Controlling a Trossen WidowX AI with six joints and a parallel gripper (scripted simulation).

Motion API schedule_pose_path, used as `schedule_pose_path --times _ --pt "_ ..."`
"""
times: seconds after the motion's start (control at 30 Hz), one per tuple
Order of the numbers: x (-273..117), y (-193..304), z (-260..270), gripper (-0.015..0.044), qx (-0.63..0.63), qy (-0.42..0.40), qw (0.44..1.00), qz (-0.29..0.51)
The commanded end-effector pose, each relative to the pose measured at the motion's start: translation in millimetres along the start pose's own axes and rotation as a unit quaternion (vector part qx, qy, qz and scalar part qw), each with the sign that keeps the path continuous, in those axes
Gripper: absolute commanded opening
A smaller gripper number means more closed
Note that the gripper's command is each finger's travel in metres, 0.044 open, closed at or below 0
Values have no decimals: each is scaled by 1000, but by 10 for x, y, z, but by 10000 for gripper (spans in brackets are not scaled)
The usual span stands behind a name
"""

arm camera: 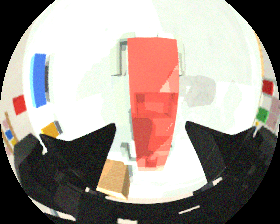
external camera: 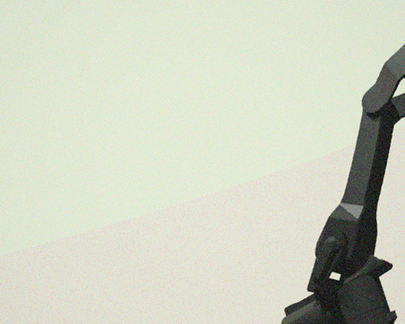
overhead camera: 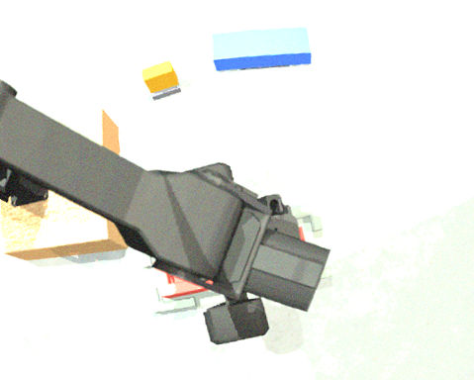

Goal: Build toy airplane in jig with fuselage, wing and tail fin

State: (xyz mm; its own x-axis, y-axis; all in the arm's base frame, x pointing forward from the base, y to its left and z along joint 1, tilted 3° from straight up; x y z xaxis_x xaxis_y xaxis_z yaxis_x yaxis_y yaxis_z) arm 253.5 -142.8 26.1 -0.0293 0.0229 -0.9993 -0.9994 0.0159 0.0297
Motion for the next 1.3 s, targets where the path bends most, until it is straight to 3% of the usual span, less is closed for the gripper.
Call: schedule_pose_path --times 0.0,0.1,0.17,0.73,1.03,1.27 --pt "-386 -57 -29 440 -1 4 1000 -6" --pt "-901 -26 -8 440 -2 5 1000 -6" --pt "-1021 -6 4 440 -2 5 1000 -6" --pt "-995 -96 -7 440 85 5 996 -7" --pt "-991 -736 1159 440 85 0 996 -11" --pt "-949 -865 1968 440 52 -5 999 -15"
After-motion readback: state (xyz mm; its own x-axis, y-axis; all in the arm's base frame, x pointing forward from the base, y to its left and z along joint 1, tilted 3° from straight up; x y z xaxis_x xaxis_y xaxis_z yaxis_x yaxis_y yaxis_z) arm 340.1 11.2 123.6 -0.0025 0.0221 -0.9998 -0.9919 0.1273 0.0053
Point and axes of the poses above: the point midway between the two fingers, 35 mm back from their tips, its own x axis out along the fingers, its own z axis across the jaws, y = z × x, the point moved 4 cm from there along -x, back along the fingers, and after that the axes turned 5 degrees about x, right-handed, at the moved point
